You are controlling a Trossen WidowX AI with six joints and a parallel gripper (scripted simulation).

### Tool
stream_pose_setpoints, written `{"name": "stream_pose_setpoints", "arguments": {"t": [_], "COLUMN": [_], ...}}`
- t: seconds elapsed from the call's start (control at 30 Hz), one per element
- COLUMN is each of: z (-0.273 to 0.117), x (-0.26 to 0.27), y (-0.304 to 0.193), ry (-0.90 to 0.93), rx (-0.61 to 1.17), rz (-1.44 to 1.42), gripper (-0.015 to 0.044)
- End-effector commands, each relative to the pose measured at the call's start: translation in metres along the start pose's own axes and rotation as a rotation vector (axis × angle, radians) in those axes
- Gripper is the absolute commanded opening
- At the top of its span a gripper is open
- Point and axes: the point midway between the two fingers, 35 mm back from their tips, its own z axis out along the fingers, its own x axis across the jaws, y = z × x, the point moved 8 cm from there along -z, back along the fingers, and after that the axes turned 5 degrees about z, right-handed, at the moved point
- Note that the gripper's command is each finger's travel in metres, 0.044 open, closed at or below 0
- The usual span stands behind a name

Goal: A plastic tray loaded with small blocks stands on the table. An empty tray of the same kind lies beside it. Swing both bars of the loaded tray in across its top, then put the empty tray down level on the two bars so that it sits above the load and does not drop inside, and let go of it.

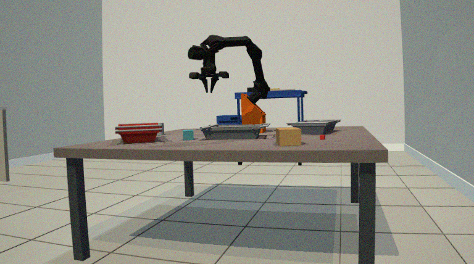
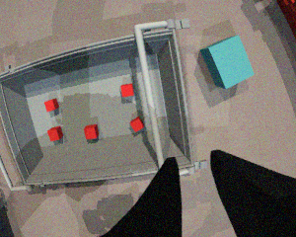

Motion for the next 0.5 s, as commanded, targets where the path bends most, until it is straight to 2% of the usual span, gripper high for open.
{"name": "stream_pose_setpoints", "arguments": {"t": [0.0,0.23,0.47], "z": [0.031,0.069,0.110], "x": [0.047,0.158,0.268], "y": [0.014,0.017,-0.026], "ry": [-0.001,-0.024,0.018], "rx": [0.040,0.031,0.036], "rz": [-0.007,-0.010,-0.022], "gripper": [0.0083,0.0083,0.0083]}}
